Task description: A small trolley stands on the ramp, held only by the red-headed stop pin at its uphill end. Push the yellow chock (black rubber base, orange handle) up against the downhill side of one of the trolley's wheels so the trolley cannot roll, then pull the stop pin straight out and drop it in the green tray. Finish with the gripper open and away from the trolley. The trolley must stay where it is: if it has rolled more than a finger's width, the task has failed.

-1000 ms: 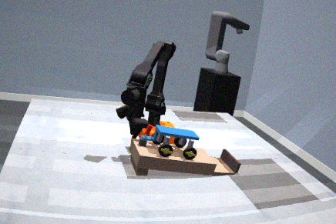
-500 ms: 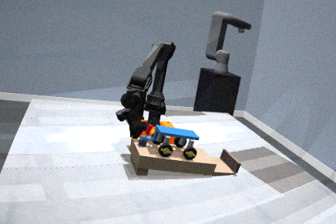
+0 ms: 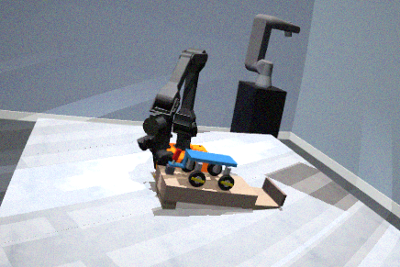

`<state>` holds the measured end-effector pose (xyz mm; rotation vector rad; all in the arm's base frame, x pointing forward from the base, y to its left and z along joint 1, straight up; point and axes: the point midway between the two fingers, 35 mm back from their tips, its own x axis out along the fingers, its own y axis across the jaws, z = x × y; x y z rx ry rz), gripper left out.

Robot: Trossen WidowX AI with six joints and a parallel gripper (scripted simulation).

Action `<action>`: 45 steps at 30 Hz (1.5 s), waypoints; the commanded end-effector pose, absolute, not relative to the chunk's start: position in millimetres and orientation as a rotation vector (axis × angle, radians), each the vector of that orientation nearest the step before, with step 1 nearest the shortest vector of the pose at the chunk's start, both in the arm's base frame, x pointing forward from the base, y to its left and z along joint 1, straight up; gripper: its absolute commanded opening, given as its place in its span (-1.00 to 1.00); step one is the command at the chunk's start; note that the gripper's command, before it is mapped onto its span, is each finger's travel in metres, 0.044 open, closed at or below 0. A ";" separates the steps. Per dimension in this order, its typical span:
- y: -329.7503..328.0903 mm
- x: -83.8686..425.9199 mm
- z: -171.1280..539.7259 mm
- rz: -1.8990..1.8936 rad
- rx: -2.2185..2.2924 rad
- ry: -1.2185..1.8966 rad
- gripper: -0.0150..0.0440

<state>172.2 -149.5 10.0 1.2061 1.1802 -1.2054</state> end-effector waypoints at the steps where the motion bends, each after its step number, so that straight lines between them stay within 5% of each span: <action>1: -146.8 170.0 4.6 -1.202 1.207 1.192 0.15; 4: -146.8 170.0 4.6 -1.202 1.207 1.192 0.15; 8: -149.0 171.6 7.0 -1.206 1.206 1.183 -0.20; 18: -149.0 171.6 11.4 -1.205 1.206 1.185 -0.49; 45: -141.9 161.4 105.0 -1.202 1.207 1.192 -0.49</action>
